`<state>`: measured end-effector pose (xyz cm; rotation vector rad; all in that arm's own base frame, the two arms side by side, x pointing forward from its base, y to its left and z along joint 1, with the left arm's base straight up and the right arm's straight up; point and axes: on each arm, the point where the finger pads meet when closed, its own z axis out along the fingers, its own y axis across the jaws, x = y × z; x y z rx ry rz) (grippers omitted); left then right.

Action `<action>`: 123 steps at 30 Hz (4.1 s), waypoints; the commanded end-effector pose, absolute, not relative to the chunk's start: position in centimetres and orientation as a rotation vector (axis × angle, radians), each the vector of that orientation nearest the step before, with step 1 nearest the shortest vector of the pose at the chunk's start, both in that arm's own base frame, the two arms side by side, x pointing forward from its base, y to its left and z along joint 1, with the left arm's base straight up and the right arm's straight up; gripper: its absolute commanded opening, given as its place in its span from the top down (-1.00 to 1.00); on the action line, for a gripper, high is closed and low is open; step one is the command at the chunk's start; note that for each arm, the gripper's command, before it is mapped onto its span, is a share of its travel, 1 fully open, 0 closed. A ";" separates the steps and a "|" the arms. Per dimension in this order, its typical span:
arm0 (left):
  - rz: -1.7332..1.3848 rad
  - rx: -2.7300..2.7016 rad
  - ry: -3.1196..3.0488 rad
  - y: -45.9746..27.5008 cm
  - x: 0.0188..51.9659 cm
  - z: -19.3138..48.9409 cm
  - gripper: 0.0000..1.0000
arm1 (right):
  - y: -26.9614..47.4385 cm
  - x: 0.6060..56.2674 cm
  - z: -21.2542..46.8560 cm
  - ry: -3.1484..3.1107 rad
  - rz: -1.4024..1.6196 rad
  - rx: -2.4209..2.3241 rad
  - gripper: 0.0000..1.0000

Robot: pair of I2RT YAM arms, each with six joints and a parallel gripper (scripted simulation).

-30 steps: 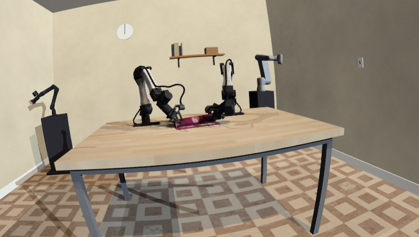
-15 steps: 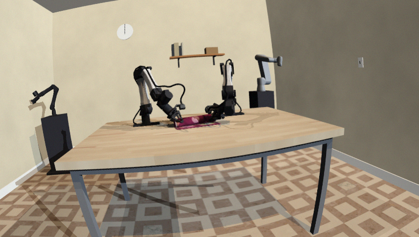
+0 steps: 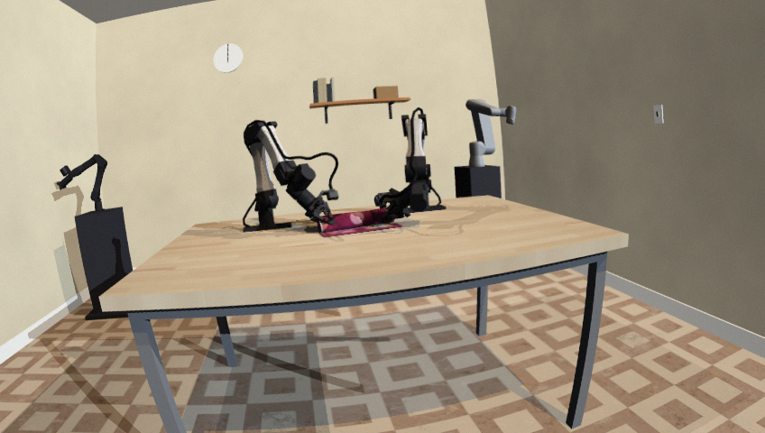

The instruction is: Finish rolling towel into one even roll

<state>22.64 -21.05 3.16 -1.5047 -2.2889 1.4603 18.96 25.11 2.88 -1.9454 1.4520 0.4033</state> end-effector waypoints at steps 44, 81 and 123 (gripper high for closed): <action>1.490 -1.512 -2.295 -18.4 25.2 7.0 -0.70 | 25.5 19.4 3.3 1.516 0.483 -1.949 0.33; 0.664 -2.470 -2.745 -20.1 23.3 8.9 -0.89 | 25.5 19.4 4.3 2.106 1.381 -1.946 0.33; 0.414 -2.724 -2.731 -20.8 23.1 3.0 -0.96 | 25.5 19.4 3.2 2.191 1.542 -1.911 0.33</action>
